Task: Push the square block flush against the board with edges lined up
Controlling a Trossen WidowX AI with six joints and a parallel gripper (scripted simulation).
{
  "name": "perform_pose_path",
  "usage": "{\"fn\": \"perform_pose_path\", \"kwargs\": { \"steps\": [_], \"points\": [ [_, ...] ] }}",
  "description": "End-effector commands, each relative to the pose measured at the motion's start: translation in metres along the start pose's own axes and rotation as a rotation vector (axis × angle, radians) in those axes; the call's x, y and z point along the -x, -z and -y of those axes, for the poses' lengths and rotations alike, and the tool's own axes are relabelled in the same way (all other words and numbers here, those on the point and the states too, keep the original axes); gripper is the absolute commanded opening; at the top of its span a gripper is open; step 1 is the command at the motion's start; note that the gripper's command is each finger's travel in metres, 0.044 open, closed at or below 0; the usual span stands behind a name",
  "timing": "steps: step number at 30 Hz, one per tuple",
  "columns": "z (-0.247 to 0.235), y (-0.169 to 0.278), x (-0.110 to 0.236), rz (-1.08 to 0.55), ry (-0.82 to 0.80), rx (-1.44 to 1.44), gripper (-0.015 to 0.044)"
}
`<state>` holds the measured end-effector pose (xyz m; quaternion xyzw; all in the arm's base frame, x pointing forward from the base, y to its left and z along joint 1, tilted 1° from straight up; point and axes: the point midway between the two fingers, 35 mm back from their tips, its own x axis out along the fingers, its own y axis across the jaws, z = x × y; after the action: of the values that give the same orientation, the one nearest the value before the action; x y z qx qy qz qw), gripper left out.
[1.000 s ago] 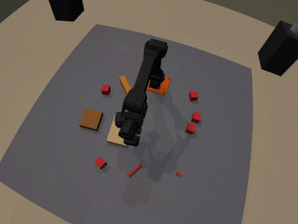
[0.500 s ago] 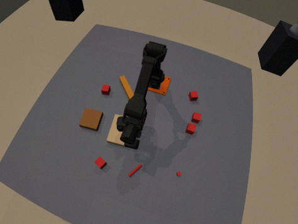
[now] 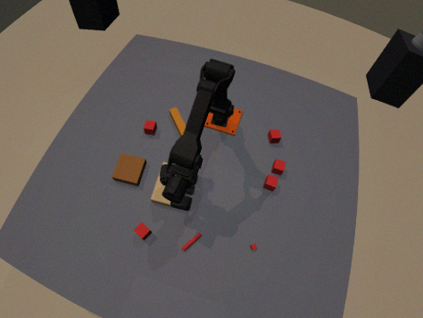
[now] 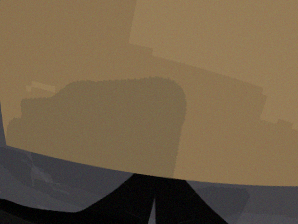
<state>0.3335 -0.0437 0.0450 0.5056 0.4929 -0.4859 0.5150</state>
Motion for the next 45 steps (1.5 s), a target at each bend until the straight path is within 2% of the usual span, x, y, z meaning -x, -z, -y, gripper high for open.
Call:
{"fn": "perform_pose_path", "kwargs": {
  "steps": [1, 32, 45],
  "points": [
    [-0.002, -0.009, 0.0, 0.005, -0.003, 0.002, 0.0],
    [0.0, -0.06, 0.001, 0.01, -0.002, 0.002, 0.0],
    [-0.001, -0.043, 0.001, 0.008, -0.003, 0.002, 0.0]
  ]
}}
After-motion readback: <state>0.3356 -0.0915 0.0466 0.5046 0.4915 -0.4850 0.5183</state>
